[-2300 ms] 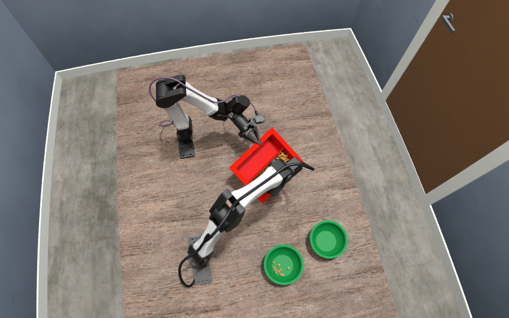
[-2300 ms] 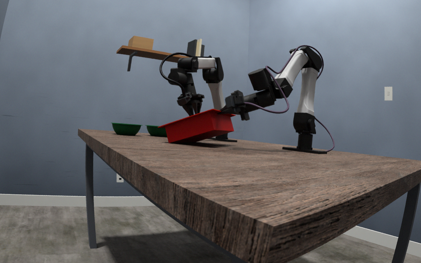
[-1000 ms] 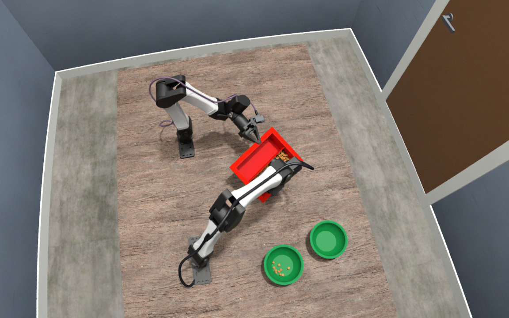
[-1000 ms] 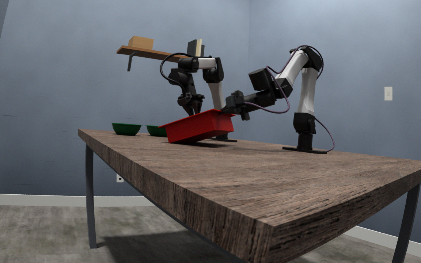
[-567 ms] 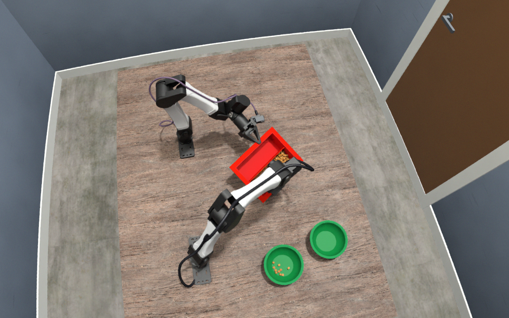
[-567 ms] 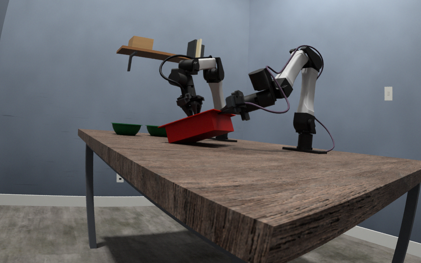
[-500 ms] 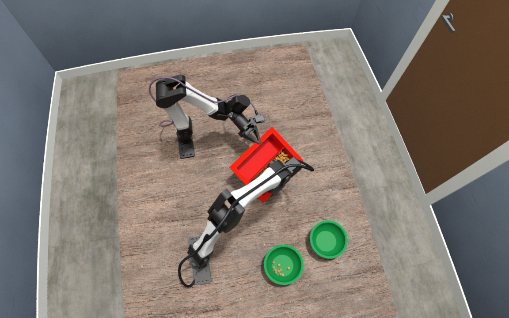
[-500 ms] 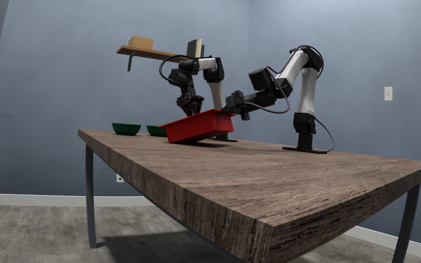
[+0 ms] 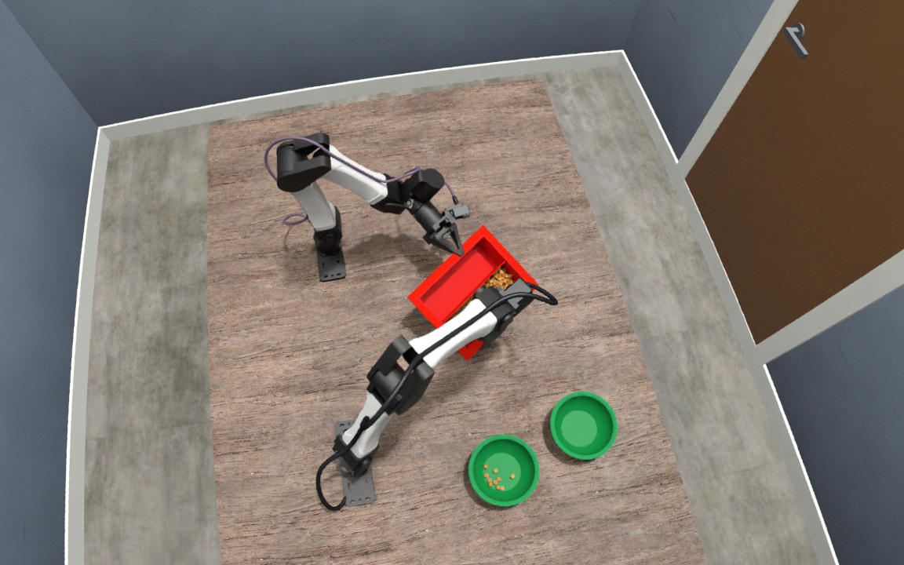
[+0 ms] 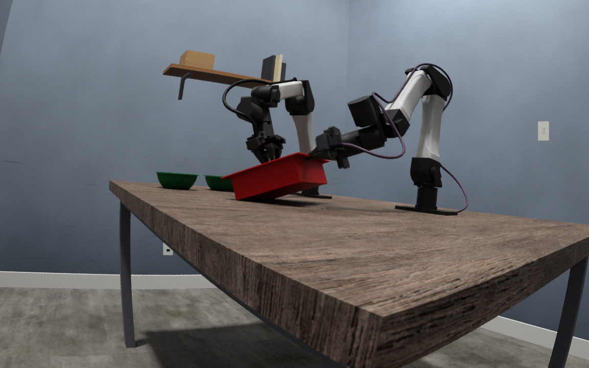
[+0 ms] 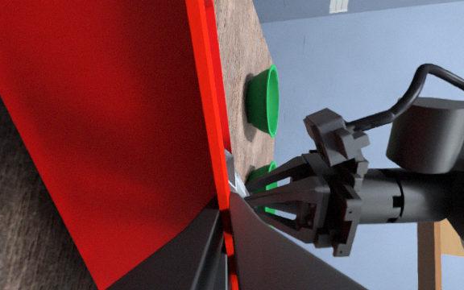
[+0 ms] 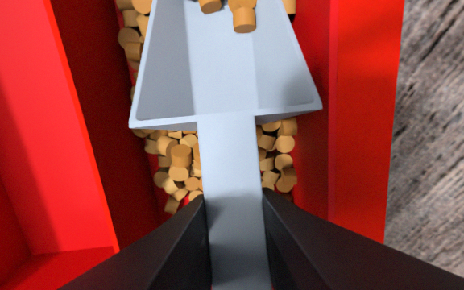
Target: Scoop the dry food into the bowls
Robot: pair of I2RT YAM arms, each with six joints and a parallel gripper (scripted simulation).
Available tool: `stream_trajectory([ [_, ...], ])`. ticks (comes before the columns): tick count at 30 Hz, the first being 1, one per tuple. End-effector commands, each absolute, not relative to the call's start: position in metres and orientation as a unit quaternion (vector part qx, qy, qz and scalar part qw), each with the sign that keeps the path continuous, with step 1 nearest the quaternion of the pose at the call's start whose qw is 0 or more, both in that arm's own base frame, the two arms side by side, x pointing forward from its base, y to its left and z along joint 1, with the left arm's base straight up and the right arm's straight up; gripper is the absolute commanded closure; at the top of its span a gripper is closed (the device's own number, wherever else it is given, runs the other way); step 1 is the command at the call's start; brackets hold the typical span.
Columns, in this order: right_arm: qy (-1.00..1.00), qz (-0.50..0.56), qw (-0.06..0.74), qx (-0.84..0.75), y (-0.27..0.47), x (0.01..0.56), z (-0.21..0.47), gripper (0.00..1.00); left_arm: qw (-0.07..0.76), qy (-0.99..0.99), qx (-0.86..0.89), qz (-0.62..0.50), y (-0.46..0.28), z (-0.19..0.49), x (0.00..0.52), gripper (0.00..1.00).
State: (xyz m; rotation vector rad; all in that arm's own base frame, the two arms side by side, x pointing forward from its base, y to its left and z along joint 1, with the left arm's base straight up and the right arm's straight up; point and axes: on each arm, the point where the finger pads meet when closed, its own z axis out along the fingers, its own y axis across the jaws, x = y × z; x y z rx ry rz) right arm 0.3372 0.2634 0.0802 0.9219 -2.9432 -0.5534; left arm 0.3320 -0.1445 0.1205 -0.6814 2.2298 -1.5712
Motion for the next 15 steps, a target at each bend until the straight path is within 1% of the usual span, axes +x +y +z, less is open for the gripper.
stream_trajectory([
  [1,-0.935,-0.18,-0.036,0.302,0.271,0.343,0.102,1.0,0.211,0.772,-0.191,-0.568,-0.147,0.155,0.343,1.0],
  [4,-0.936,-0.182,-0.026,0.299,0.271,0.343,0.094,1.0,0.211,0.772,-0.191,-0.568,-0.147,0.155,0.343,1.0],
  [6,-0.934,-0.193,-0.043,0.298,0.277,0.344,0.094,1.0,0.211,0.772,-0.191,-0.568,-0.147,0.155,0.343,1.0],
  [15,-0.934,-0.199,-0.069,0.29,0.282,0.35,0.087,1.0,0.211,0.772,-0.191,-0.568,-0.147,0.155,0.343,1.0],
])
